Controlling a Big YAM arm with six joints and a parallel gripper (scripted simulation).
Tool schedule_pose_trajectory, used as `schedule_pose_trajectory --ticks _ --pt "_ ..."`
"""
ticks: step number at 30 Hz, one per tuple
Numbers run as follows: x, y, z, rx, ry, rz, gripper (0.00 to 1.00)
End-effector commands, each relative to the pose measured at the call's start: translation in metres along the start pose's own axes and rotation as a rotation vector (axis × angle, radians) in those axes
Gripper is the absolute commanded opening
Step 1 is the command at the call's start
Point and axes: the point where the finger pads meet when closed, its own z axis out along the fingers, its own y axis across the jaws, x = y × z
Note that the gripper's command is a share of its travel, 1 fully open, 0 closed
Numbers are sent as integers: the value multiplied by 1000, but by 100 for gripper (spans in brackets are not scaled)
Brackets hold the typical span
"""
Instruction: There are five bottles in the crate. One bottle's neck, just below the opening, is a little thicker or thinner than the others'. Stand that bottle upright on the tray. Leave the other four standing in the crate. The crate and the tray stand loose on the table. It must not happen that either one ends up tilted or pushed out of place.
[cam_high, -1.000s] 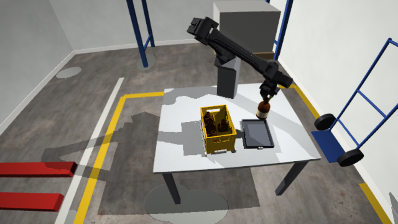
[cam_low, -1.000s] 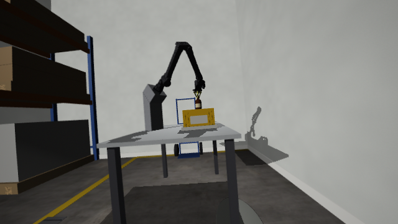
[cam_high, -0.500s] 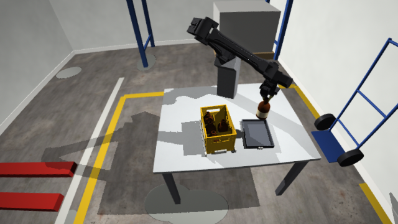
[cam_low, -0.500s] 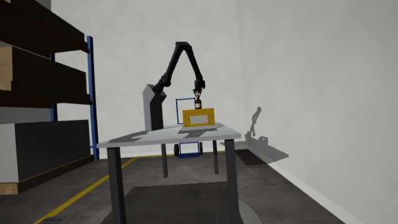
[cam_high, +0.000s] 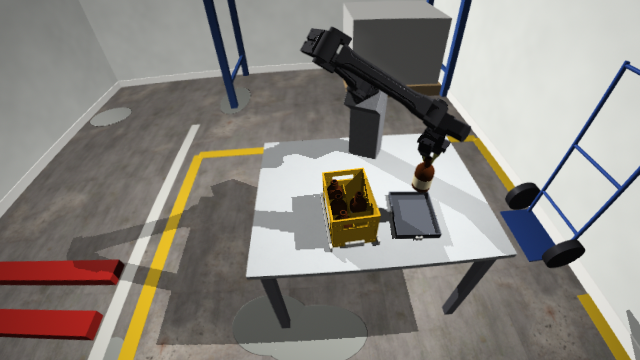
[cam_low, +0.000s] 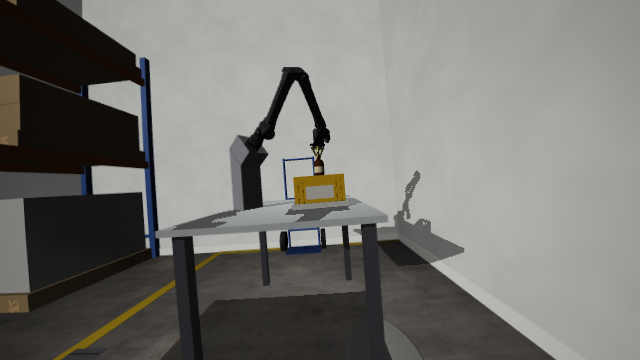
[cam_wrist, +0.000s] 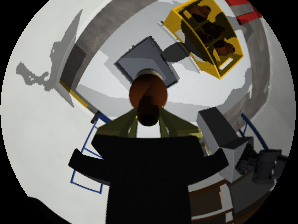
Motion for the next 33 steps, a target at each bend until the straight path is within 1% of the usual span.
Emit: schedule_pose_trajectory --ticks 1,26,27,33 --pt "-1 19 -15 -38 -2 6 0" --pt "4 20 -15 -35 -1 5 0" --pt "1 21 -17 -43 -3 15 0" --pt "5 21 -15 -36 -1 6 0"
